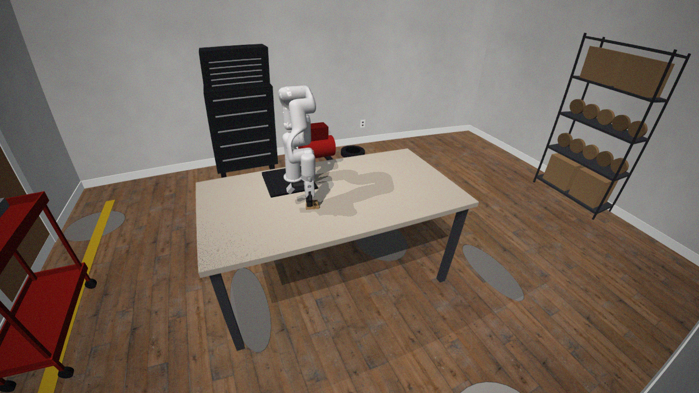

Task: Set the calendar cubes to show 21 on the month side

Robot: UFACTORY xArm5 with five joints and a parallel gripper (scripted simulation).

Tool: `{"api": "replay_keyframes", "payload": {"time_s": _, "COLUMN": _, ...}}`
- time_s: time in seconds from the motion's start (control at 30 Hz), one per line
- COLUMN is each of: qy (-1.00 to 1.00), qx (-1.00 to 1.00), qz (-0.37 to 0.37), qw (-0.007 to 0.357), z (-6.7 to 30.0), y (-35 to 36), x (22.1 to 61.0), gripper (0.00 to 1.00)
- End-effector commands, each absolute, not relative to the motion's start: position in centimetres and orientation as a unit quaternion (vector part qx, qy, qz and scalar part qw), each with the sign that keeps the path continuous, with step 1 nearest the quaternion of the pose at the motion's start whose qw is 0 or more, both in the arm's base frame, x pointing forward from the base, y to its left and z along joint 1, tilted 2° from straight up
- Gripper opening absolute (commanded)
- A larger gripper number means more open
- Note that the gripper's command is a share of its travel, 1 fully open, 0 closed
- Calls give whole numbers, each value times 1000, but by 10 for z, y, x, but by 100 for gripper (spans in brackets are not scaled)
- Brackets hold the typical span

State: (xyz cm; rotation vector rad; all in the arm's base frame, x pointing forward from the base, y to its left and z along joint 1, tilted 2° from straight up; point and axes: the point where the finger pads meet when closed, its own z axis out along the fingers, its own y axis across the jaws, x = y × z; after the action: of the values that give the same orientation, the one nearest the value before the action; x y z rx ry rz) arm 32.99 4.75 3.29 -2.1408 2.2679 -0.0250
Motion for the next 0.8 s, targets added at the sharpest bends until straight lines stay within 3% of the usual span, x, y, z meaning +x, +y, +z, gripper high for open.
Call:
{"api": "replay_keyframes", "payload": {"time_s": 0.0, "qy": 727, "qx": -686, "qz": -9, "qw": 13, "z": 34, "y": 48, "x": 331, "gripper": 27}}
{"api": "replay_keyframes", "payload": {"time_s": 0.3, "qy": 727, "qx": -686, "qz": -9, "qw": 13, "z": 34, "y": 48, "x": 331, "gripper": 31}}
{"api": "replay_keyframes", "payload": {"time_s": 0.63, "qy": 727, "qx": -686, "qz": -9, "qw": 13, "z": 34, "y": 48, "x": 331, "gripper": 47}}
{"api": "replay_keyframes", "payload": {"time_s": 0.77, "qy": 727, "qx": -686, "qz": -9, "qw": 13, "z": 34, "y": 48, "x": 331, "gripper": 47}}
